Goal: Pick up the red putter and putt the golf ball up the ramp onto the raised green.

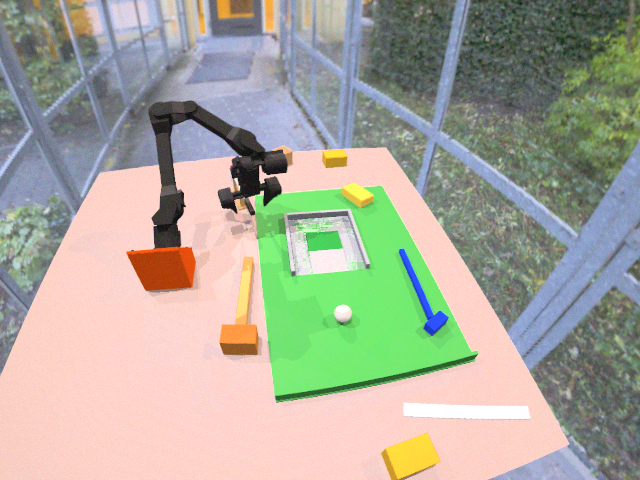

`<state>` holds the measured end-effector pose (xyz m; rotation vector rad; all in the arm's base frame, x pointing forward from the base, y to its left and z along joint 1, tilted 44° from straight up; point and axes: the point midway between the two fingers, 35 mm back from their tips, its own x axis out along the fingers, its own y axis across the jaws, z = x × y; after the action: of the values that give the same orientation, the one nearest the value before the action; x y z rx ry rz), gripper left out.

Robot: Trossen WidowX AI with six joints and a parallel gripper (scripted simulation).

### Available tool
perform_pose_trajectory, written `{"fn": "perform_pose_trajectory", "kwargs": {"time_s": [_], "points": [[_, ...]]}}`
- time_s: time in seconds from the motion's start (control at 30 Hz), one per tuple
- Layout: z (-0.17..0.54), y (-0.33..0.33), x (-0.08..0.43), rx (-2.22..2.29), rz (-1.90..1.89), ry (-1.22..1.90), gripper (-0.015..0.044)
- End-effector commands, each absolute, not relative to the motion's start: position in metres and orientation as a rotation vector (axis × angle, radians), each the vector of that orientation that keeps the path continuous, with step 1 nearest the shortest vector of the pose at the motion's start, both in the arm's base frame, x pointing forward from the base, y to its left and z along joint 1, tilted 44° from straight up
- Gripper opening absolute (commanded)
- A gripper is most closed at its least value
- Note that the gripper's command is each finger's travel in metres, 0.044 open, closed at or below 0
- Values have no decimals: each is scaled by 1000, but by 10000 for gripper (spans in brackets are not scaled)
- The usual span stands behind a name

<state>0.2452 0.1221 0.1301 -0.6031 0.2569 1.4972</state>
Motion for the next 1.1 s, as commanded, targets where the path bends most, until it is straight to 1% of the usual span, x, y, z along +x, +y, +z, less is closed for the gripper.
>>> {"fn": "perform_pose_trajectory", "kwargs": {"time_s": [0.0,0.43,0.93,1.07], "points": [[127,125,245,-596,1500,259,440],[114,138,247,-595,1500,257,440],[117,137,247,-596,1500,249,46],[117,137,247,-596,1500,249,20]]}}
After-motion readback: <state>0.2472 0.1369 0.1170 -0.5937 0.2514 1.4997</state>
